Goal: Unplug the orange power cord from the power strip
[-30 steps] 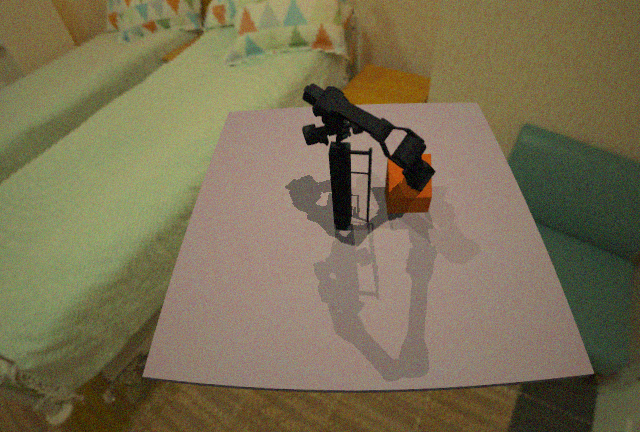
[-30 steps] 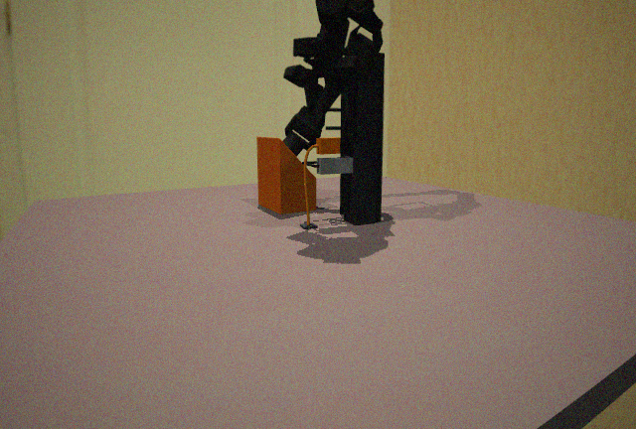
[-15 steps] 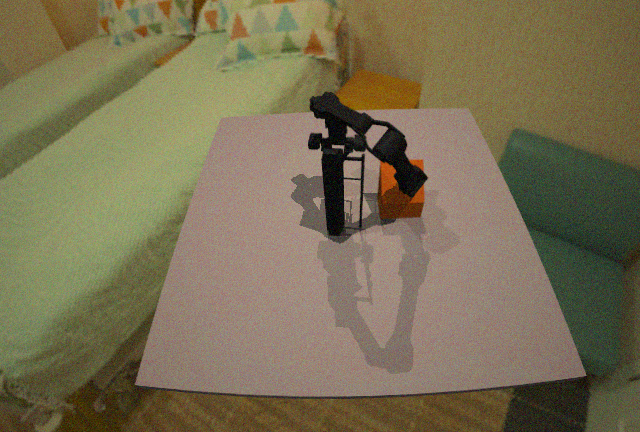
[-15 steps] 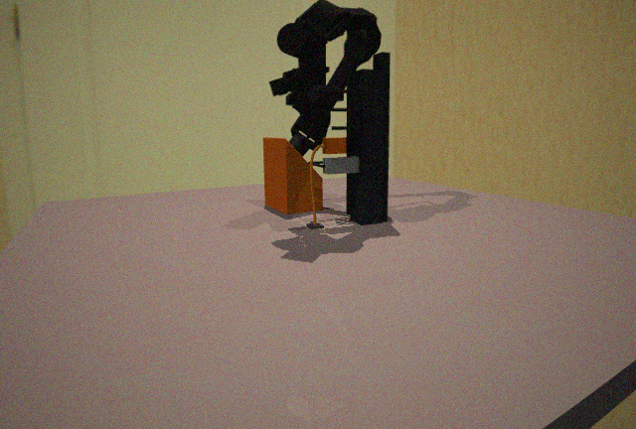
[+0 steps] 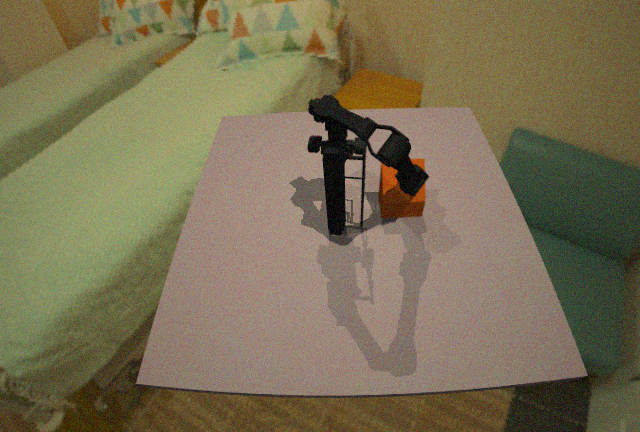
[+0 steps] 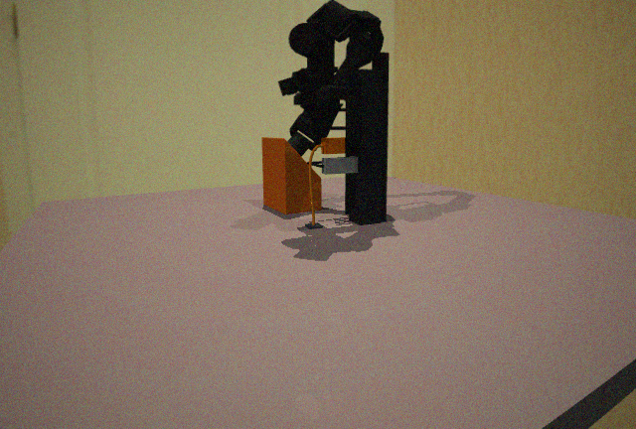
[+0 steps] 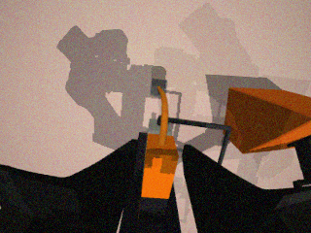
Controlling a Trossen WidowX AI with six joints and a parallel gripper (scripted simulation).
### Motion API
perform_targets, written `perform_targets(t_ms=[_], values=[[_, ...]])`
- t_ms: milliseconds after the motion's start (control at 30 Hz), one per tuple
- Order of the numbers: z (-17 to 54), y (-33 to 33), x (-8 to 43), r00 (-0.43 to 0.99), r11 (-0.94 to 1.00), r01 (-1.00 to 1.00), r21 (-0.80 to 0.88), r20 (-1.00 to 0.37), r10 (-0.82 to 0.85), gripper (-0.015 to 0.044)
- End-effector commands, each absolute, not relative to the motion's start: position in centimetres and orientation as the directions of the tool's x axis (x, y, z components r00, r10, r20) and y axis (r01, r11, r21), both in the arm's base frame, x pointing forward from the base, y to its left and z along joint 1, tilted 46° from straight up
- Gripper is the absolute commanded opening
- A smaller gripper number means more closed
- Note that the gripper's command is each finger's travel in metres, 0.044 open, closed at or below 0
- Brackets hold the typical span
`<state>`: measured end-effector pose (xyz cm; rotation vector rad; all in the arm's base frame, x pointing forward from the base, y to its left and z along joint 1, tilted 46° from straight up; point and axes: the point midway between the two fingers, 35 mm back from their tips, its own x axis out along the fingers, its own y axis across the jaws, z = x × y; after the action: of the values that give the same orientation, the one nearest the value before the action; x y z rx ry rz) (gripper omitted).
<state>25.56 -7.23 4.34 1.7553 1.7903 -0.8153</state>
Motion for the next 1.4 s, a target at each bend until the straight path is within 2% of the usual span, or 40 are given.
perform_targets(t_ms=[0,767,867,1167,1200,1367], values=[[4.8,-6.7,25.4,-0.047,-0.013,0.997,-0.078,-0.71,0.703,0.016],[4.8,-4.9,25.4,-0.047,-0.012,0.997,-0.078,-0.709,0.704,0.016],[4.9,-5.1,25.5,-0.047,-0.009,0.997,-0.075,-0.711,0.701,0.0081],[4.9,-5.1,25.5,-0.047,-0.009,0.997,-0.075,-0.711,0.701,0.0021],[4.9,-5.1,25.5,-0.047,-0.009,0.997,-0.075,-0.711,0.701,0.0],[4.6,-5.5,25.5,-0.047,-0.01,0.997,-0.075,-0.712,0.701,0.0]])
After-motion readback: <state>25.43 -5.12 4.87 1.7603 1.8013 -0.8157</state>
